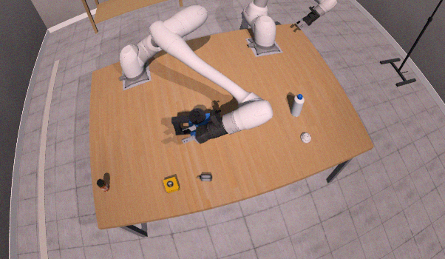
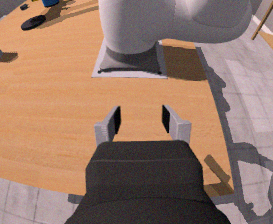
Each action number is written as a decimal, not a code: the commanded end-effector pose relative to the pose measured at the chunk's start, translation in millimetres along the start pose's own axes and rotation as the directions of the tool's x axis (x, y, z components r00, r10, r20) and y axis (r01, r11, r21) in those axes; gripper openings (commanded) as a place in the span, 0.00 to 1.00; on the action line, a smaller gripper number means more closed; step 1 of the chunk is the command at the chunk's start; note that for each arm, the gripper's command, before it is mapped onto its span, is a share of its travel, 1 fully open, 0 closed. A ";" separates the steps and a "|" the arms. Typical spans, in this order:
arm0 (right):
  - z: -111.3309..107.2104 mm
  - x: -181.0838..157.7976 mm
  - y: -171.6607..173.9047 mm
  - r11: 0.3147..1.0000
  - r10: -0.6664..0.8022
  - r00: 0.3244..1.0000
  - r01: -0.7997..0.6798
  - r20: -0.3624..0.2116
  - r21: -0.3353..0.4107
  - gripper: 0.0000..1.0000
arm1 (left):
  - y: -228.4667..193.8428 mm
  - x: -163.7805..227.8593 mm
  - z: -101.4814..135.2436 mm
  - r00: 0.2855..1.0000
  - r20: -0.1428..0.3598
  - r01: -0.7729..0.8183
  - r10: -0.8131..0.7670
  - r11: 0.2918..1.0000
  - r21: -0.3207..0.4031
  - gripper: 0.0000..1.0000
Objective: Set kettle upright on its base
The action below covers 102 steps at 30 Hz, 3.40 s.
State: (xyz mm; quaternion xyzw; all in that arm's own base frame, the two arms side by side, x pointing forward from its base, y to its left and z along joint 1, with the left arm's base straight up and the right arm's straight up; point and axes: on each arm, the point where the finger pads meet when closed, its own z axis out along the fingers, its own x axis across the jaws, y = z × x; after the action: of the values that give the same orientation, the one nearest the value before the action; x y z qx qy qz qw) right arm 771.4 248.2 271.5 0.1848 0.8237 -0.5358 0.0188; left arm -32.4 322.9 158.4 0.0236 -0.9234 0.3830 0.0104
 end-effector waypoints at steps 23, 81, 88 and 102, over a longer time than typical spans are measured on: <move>-28.4 -15.4 -58.7 1.000 0.004 1.000 -0.004 0.000 -0.002 1.00 | -0.1 0.1 -0.4 1.000 0.000 0.000 0.000 1.000 -0.001 1.00; 14.9 31.3 -68.0 0.706 0.643 0.716 -0.691 -0.270 -0.153 1.00 | -0.1 0.1 -0.4 1.000 0.000 0.000 0.000 1.000 -0.001 1.00; 20.8 47.4 -67.7 0.539 0.754 0.537 -0.835 -0.379 -0.112 1.00 | -0.1 0.1 -0.4 1.000 0.000 0.000 0.000 1.000 -0.001 1.00; 23.9 76.7 -66.1 0.196 0.833 0.126 -0.978 -0.538 0.074 1.00 | -0.1 0.1 -0.4 1.000 0.000 0.000 0.000 1.000 -0.001 1.00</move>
State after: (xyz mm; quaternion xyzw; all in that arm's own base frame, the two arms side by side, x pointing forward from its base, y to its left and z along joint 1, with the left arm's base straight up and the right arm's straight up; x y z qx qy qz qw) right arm 679.5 223.5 302.1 0.7408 0.6050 -0.2342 0.1744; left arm -32.4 322.9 158.4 0.0236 -0.9234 0.3830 0.0104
